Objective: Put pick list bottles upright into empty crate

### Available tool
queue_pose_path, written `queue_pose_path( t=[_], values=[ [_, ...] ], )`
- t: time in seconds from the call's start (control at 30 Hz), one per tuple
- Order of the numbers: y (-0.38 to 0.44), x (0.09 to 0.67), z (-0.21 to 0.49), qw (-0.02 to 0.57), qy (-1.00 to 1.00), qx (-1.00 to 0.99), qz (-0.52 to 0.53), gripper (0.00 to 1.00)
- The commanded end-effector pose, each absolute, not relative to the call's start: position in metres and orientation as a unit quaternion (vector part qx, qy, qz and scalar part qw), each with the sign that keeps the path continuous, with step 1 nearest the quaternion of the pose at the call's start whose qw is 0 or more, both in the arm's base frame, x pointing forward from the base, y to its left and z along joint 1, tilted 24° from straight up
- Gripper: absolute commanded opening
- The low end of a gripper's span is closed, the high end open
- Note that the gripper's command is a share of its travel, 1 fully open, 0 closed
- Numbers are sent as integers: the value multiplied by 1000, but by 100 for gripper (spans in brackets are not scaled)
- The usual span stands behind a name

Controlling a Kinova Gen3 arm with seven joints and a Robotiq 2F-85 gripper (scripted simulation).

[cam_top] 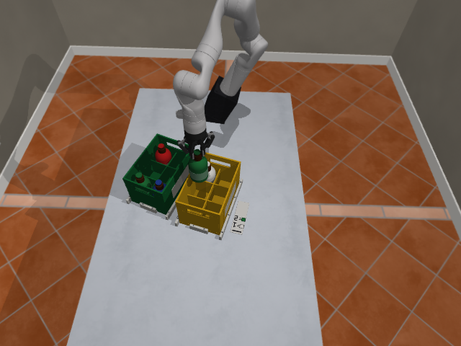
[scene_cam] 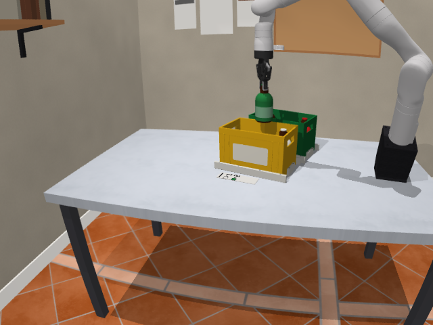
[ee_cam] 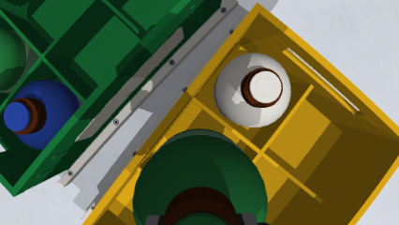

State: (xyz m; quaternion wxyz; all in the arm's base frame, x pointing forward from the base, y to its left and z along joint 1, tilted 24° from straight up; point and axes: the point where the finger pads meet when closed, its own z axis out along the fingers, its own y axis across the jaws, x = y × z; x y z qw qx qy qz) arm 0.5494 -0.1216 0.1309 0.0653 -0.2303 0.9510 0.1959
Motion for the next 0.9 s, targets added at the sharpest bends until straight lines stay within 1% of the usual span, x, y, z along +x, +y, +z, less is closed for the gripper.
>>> queue_pose_path(
  t=[0.0, 0.87],
  values=[
    [-122, 550, 132, 66, 951, -230, 195, 10],
    [-119, 550, 125, 66, 951, -230, 195, 10]
  ],
)
